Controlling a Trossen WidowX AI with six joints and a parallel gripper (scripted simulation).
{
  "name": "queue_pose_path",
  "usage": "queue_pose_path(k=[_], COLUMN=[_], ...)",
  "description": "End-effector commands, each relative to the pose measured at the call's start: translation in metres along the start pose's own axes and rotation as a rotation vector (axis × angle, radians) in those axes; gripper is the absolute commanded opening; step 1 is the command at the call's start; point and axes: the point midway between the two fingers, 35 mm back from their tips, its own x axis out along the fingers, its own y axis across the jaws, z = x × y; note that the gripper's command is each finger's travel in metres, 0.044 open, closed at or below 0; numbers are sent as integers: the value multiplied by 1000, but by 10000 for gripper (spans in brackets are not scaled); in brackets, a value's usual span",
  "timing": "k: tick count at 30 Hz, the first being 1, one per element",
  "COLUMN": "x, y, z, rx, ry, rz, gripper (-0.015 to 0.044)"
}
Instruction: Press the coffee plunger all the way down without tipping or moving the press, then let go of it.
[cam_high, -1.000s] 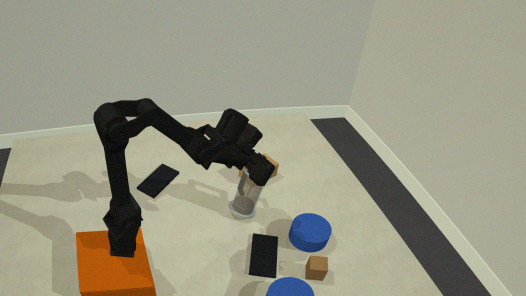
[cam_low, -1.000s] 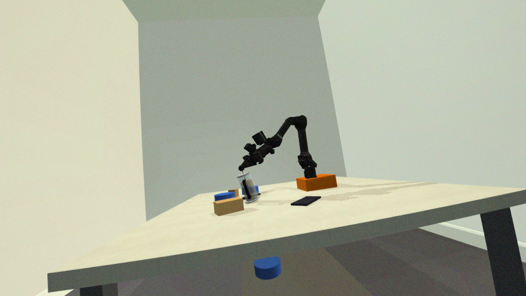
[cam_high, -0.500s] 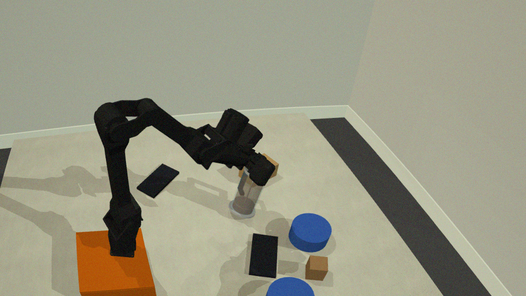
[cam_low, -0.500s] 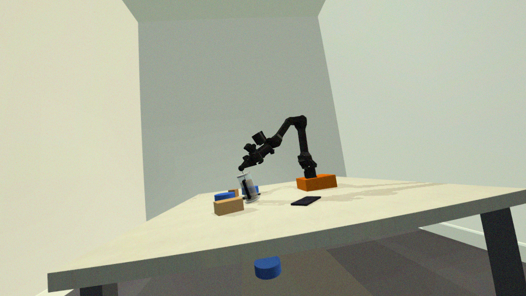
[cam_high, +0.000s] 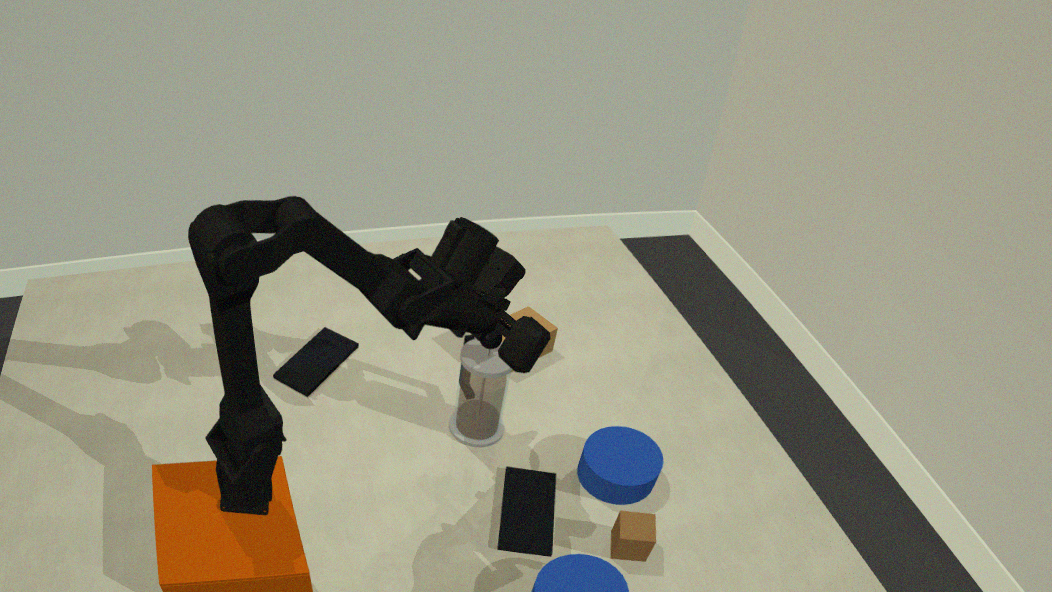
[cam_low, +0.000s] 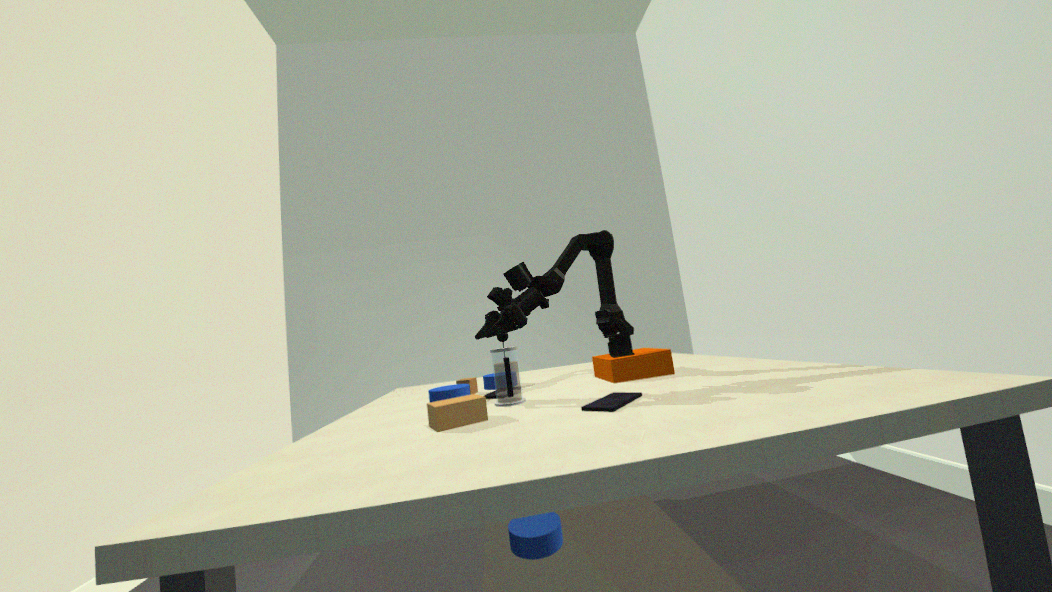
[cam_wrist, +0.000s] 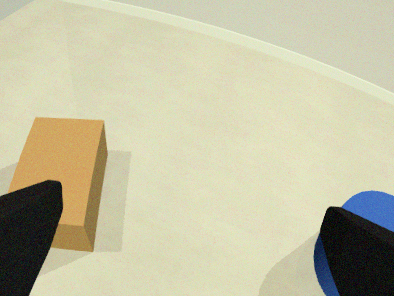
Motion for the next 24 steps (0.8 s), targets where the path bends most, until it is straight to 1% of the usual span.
queue_pose_path(k=[1,5,12,24], x=[0,-17,-84,-84], y=[1,1,0,0], z=[2,13,42,39], rx=[-5,-5,-5,-5], ry=[-5,-1,13,14], rz=[3,3,-1,-1], gripper=[440,440,440,440])
